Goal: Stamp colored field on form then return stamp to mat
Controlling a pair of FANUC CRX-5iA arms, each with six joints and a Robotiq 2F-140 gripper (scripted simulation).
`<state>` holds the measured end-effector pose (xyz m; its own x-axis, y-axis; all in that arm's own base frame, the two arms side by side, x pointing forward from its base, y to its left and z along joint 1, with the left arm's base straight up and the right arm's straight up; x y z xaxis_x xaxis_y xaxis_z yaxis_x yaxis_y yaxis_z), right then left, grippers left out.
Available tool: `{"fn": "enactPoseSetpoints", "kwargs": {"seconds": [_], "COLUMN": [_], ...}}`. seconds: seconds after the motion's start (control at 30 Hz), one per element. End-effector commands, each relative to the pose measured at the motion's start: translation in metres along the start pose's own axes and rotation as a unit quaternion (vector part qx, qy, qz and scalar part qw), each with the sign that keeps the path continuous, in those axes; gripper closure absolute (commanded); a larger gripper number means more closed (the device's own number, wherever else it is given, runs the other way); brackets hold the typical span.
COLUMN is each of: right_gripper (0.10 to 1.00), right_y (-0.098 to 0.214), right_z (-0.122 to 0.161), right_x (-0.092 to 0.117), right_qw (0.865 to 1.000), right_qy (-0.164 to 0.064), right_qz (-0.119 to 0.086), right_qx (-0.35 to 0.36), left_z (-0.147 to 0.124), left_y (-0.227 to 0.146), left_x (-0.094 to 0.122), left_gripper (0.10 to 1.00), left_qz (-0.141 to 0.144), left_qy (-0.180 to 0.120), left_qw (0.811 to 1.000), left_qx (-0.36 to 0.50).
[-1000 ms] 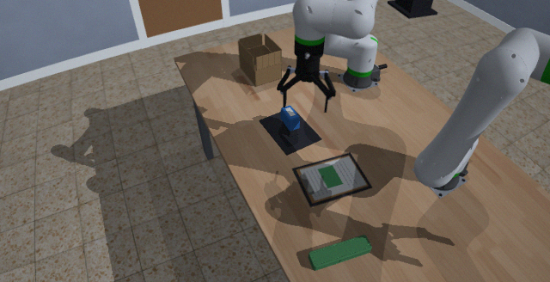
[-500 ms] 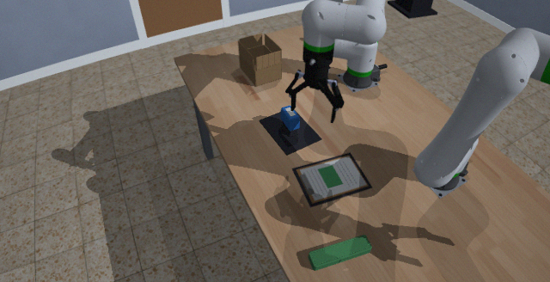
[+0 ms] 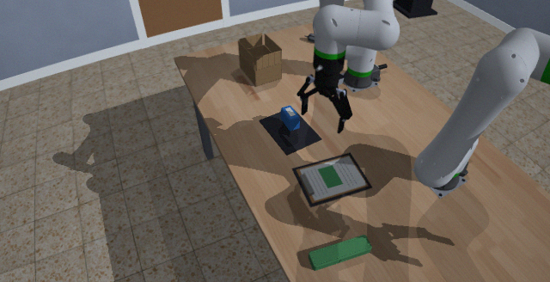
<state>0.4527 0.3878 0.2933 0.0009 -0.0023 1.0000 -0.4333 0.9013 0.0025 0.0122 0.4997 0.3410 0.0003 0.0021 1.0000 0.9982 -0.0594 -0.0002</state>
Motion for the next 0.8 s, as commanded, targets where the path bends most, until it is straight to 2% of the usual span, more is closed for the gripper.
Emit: {"fn": "enactPoseSetpoints", "kwargs": {"seconds": [0.0, 0.37, 0.77], "right_gripper": [0.098, 0.098, 0.098], "right_y": [0.012, 0.045, 0.070], "right_z": [-0.002, -0.006, -0.007], "right_x": [0.001, -0.001, -0.002], "right_qw": [0.999, 0.993, 0.984], "right_qy": [-0.001, -0.001, -0.001], "right_qz": [0.001, 0.001, 0.001], "right_qx": [-0.032, -0.117, -0.180], "left_z": [0.000, 0.000, 0.000], "left_y": [0.000, 0.000, 0.000], "left_x": [0.001, 0.001, 0.001], "left_gripper": [0.098, 0.098, 0.098], "left_qz": [0.000, 0.000, 0.000], "left_qy": [0.001, 0.001, 0.001], "left_qw": [1.000, 1.000, 1.000], "left_qx": [0.000, 0.000, 0.000]}}
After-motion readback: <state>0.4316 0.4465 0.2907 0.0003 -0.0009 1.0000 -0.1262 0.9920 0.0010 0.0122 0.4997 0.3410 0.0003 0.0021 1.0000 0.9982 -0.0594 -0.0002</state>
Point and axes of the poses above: on each arm, the point where the finger pads meet when closed, its own x axis back along the fingers, its own y axis across the jaws, z = x × y, the point moved 7 cm from there along x, back along the fingers, and after that the axes turned 2 degrees about -x, right-handed, at the moved point
